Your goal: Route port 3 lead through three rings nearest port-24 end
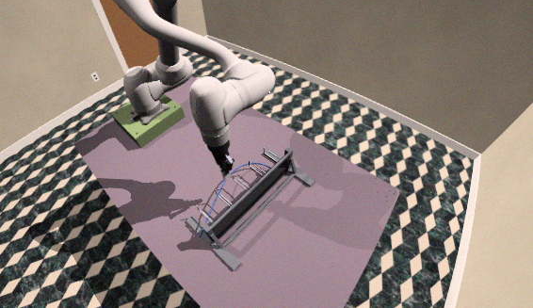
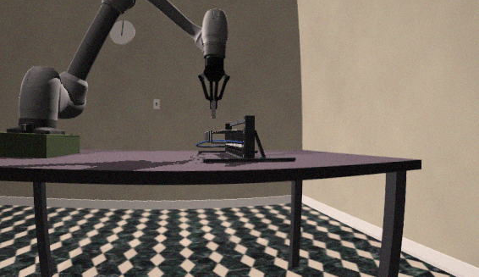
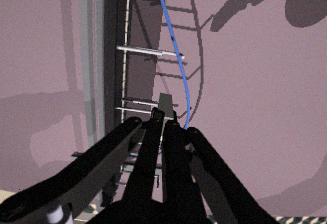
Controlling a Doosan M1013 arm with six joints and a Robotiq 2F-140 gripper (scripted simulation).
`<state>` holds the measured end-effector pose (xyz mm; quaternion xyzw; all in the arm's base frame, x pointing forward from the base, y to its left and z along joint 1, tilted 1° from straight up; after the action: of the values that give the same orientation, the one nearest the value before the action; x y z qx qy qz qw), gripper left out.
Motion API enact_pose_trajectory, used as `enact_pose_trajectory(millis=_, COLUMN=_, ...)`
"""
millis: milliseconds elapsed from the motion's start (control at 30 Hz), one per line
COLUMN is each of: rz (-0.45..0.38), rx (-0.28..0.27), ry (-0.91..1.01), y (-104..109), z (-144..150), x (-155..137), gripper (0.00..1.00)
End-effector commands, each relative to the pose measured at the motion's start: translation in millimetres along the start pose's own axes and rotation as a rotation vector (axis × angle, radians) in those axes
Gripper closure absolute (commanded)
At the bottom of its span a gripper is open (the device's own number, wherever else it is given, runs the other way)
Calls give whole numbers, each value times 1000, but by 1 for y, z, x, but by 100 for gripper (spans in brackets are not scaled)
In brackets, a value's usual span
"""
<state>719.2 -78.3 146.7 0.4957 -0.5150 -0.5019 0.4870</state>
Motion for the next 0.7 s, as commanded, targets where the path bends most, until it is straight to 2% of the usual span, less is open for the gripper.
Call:
enact_pose_trajectory(millis=0, rz=0, rx=0, ry=-8, y=0, z=7, x=-16, gripper=100)
enact_pose_trajectory(millis=33, rz=0, rx=0, ry=-24, y=0, z=21, x=-46, gripper=100)
enact_pose_trajectory(millis=100, rz=0, rx=0, ry=-29, y=0, z=27, x=-57, gripper=100)
enact_pose_trajectory(millis=267, rz=0, rx=0, ry=-56, y=-1, z=55, x=-107, gripper=100)
enact_pose_trajectory(millis=300, rz=0, rx=0, ry=-57, y=-1, z=56, x=-107, gripper=100)
enact_pose_trajectory(millis=333, rz=0, rx=0, ry=-57, y=-1, z=56, x=-107, gripper=80)
enact_pose_trajectory(millis=667, rz=0, rx=0, ry=-57, y=-1, z=56, x=-107, gripper=80)
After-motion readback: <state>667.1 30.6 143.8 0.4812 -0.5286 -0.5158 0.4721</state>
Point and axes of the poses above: the point where the finger pads meet when closed, its own y axis back along the fingers, its own z axis across the jaws, x = y × z, the point moved 3 cm from there along y, back along the fingers, and after that the axes turned 6 degrees about y, right-handed, at the moved point
